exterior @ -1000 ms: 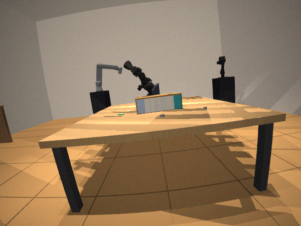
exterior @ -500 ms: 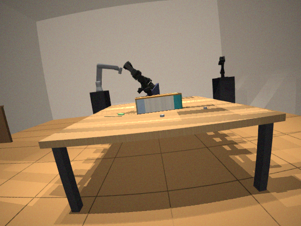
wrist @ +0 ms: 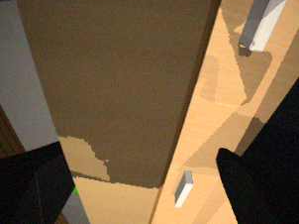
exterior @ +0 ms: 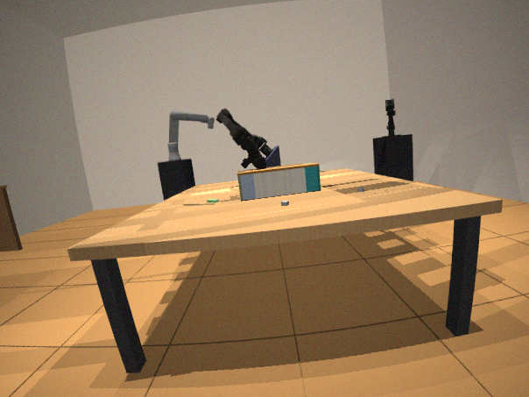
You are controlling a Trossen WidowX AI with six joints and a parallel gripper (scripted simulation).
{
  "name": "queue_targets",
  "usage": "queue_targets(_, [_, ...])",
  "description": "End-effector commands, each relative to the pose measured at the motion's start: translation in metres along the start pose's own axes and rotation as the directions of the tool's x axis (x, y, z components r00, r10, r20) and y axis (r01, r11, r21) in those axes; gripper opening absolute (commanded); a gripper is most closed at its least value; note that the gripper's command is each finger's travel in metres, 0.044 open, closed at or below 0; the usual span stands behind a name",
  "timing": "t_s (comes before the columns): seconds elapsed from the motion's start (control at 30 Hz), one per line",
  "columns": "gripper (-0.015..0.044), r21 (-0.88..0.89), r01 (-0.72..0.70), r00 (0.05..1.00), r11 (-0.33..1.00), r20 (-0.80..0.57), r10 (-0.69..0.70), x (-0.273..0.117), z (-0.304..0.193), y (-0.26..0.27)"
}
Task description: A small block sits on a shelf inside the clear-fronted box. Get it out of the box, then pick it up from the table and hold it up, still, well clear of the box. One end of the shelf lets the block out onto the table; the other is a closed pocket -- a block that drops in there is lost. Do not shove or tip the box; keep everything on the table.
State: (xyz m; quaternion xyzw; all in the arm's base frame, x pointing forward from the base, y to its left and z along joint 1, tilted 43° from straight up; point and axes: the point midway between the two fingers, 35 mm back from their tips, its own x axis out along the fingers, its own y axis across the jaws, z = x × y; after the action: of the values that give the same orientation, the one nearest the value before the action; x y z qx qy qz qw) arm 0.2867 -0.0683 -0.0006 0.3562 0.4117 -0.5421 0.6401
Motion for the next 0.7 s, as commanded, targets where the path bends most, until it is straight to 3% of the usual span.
queue_targets(0.0, [0.04,0.001,-0.001,1.0,1.0,0.0,0.001,-0.001,-0.001,0.0])
queue_targets(0.67, [0.04,0.0,0.0,1.0,1.0,-0.003,0.0,0.02,-0.055,-0.001])
